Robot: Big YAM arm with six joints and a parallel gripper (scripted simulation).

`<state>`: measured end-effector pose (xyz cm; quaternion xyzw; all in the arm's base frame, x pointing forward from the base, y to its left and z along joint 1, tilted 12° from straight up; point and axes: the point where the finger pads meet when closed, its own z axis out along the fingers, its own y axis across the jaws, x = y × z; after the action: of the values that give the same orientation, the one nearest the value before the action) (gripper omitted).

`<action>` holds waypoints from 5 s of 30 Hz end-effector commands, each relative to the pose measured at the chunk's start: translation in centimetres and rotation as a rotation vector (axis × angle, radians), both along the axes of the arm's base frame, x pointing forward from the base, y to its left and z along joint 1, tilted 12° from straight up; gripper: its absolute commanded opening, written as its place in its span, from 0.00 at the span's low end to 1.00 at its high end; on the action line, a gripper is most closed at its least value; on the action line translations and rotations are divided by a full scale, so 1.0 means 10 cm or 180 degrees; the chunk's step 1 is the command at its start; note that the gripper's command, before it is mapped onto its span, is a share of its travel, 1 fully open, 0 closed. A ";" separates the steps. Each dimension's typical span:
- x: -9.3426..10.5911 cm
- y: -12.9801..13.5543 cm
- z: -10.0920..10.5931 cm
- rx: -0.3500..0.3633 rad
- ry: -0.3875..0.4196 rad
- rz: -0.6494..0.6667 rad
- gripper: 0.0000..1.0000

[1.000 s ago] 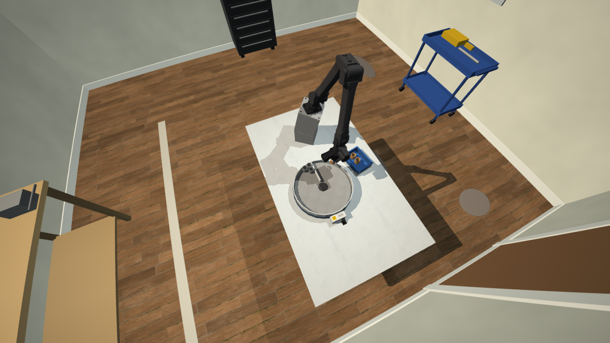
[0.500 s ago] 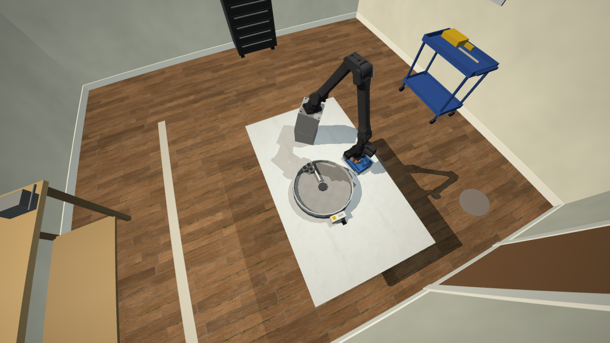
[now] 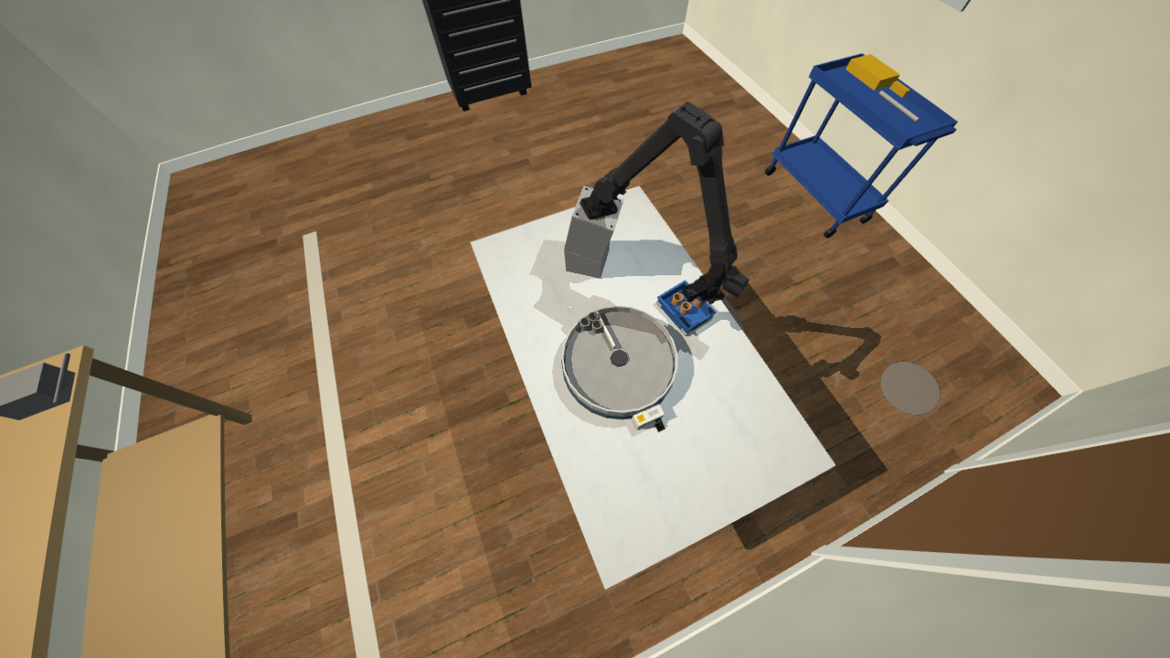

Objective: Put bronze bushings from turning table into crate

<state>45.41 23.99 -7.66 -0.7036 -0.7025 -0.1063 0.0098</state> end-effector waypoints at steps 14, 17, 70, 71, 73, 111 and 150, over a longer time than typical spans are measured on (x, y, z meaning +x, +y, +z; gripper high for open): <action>0.12 0.05 0.09 0.0014 -0.0032 -0.0094 0.00; 0.12 0.05 0.09 0.0014 -0.0032 -0.0094 0.00; 0.19 0.04 0.12 0.0019 -0.0055 -0.0071 0.00; 0.19 0.04 0.12 0.0019 -0.0055 -0.0071 0.00; 0.19 0.04 0.12 0.0019 -0.0055 -0.0071 0.00; 0.39 0.25 -0.36 0.0103 -0.0209 -0.0080 0.00; 0.18 0.15 -0.63 0.0006 -0.0022 -0.0080 0.00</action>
<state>47.01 25.01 -13.90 -0.7121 -0.6939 -0.1066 0.0100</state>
